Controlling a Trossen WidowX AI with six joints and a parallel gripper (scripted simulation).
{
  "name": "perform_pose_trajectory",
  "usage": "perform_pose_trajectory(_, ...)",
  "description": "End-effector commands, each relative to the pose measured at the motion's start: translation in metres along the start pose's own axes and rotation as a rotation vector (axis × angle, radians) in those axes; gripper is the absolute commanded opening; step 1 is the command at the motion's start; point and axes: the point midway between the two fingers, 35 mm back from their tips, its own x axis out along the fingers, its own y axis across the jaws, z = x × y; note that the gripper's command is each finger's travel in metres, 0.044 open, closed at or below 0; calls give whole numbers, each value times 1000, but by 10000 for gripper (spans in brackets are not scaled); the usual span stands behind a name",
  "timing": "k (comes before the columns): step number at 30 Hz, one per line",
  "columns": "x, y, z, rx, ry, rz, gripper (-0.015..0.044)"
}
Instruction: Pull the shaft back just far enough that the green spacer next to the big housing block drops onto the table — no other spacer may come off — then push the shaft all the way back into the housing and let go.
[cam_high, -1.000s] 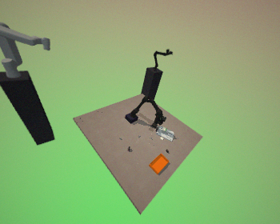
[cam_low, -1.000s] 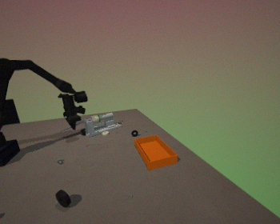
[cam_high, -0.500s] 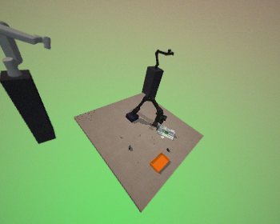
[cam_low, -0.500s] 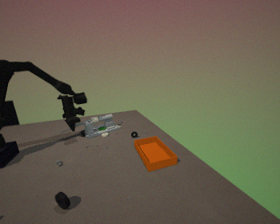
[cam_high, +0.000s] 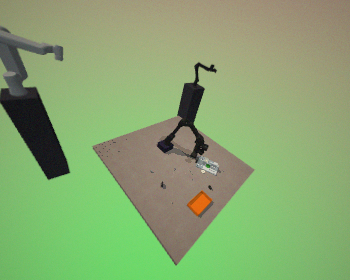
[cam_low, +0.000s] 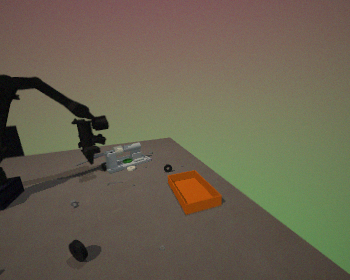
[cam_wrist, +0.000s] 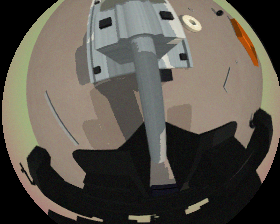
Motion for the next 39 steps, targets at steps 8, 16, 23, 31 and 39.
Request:
perform_pose_trajectory(8, 0, 0, 1, 0, 4, -2, 0)
perform_pose_trajectory(16, 0, 0, 4, 0, 4, -2, 0)
perform_pose_trajectory(23, 0, 0, 7, 0, 4, -2, 0)
perform_pose_trajectory(31, -1, 0, 10, 0, 3, -2, 0)
perform_pose_trajectory(39, -1, 0, 13, 0, 3, -2, 0)
